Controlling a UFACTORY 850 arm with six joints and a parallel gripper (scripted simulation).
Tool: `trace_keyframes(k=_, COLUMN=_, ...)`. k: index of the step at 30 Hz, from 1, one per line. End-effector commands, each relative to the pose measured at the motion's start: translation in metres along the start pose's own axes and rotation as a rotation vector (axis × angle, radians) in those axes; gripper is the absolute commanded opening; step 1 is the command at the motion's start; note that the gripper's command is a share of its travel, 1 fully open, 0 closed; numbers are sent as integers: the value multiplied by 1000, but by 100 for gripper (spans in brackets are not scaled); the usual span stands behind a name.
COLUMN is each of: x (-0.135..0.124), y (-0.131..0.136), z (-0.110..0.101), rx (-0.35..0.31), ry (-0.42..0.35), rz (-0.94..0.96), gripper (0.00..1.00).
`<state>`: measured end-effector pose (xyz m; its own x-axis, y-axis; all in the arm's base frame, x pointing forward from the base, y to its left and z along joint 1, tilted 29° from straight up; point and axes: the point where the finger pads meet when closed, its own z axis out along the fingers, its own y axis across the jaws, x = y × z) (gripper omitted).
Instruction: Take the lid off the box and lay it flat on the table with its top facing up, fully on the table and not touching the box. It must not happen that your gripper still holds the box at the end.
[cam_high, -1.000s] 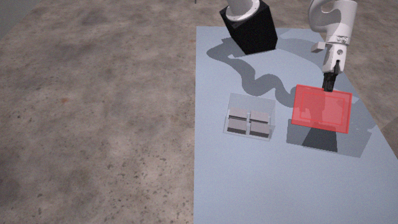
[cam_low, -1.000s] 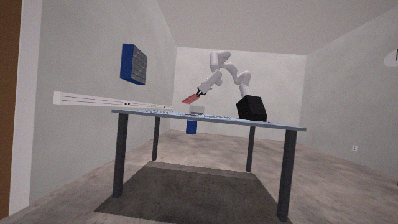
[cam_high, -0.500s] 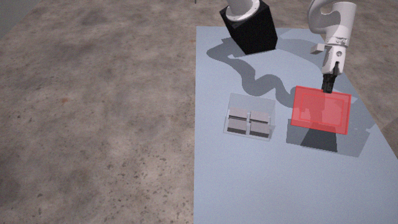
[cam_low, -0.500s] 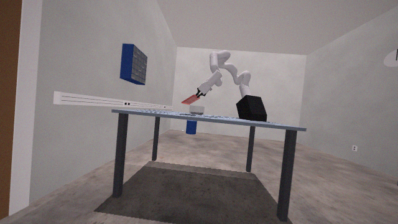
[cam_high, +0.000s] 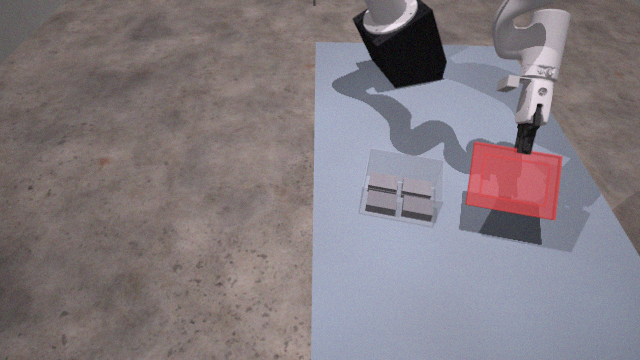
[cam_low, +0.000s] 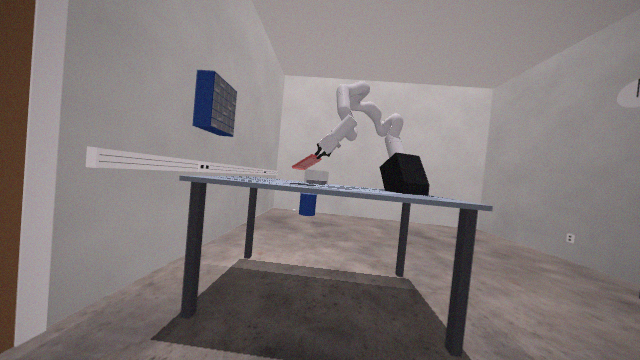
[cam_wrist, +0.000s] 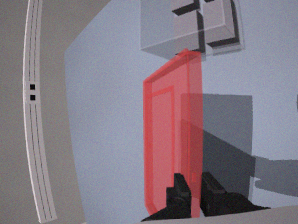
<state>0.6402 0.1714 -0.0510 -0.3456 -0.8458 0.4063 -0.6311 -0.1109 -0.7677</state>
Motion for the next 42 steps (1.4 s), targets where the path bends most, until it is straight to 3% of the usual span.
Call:
trace_keyframes(k=1, x=-1, y=-1, z=0, rx=2, ry=-1, rz=1, gripper=0)
trace_keyframes(k=42, x=-1, y=22, z=26, rx=2, ry=-1, rz=1, gripper=0)
